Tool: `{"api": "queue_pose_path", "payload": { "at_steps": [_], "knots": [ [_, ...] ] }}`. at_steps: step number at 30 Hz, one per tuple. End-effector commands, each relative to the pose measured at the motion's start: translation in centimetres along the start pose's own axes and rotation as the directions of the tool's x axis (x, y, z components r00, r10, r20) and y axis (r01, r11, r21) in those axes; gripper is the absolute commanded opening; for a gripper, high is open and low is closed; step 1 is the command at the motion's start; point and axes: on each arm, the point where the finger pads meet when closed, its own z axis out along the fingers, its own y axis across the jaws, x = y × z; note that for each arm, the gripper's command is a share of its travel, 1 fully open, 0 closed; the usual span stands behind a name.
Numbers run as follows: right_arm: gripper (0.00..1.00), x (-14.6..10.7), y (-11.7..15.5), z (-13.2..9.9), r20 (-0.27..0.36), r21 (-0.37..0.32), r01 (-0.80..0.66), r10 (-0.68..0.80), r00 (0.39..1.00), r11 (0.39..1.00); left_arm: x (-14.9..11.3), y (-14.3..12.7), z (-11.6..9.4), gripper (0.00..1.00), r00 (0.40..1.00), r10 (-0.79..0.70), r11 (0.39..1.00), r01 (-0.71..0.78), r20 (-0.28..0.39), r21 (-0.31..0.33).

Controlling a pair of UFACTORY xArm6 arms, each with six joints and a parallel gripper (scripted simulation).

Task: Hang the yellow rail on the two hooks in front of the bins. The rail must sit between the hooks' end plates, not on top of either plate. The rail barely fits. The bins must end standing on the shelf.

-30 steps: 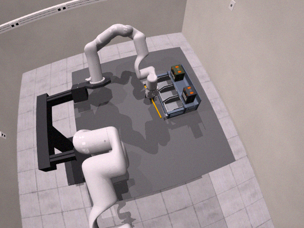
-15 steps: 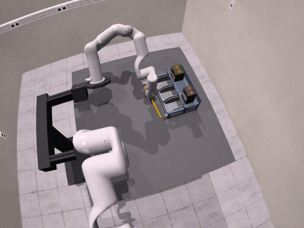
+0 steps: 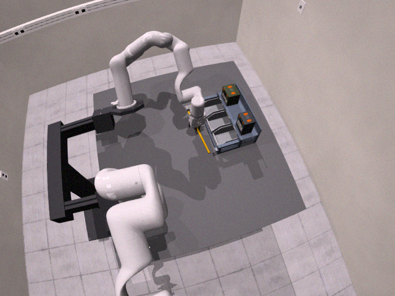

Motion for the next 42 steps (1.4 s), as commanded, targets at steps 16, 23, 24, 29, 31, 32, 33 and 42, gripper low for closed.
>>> {"api": "queue_pose_path", "payload": {
  "at_steps": [16, 23, 24, 29, 31, 32, 33, 42],
  "knots": [
    [1.00, 0.1, 0.0, -0.1, -0.004, 0.000, 0.000, 0.000, 1.000, 1.000, -0.1, 0.1, -0.4, 0.00, 1.000, -0.001, 1.000, 0.001, 0.002, -0.003],
    [1.00, 0.1, 0.0, -0.1, -0.004, 0.000, 0.000, 0.000, 1.000, 1.000, -0.1, 0.1, -1.2, 0.00, 1.000, -0.001, 1.000, 0.001, 0.002, -0.003],
    [1.00, 0.1, 0.0, -0.1, -0.004, 0.000, 0.000, 0.000, 1.000, 1.000, -0.1, 0.1, -1.2, 0.00, 1.000, -0.001, 1.000, 0.001, 0.002, -0.003],
    [1.00, 0.1, 0.0, -0.1, -0.004, 0.000, 0.000, 0.000, 1.000, 1.000, -0.1, 0.1, -2.4, 0.00, 1.000, -0.001, 1.000, 0.001, 0.002, -0.003],
    [1.00, 0.1, 0.0, -0.1, -0.004, 0.000, 0.000, 0.000, 1.000, 1.000, -0.1, 0.1, -2.9, 0.00, 1.000, -0.001, 1.000, 0.001, 0.002, -0.003],
    [1.00, 0.1, 0.0, -0.1, -0.004, 0.000, 0.000, 0.000, 1.000, 1.000, -0.1, 0.1, -3.2, 0.00, 1.000, -0.001, 1.000, 0.001, 0.002, -0.003],
    [1.00, 0.1, 0.0, -0.1, -0.004, 0.000, 0.000, 0.000, 1.000, 1.000, -0.1, 0.1, -3.5, 0.00, 1.000, -0.001, 1.000, 0.001, 0.002, -0.003],
    [1.00, 0.1, 0.0, -0.1, -0.004, 0.000, 0.000, 0.000, 1.000, 1.000, -0.1, 0.1, -5.9, 0.00, 1.000, -0.001, 1.000, 0.001, 0.002, -0.003]
  ]
}}
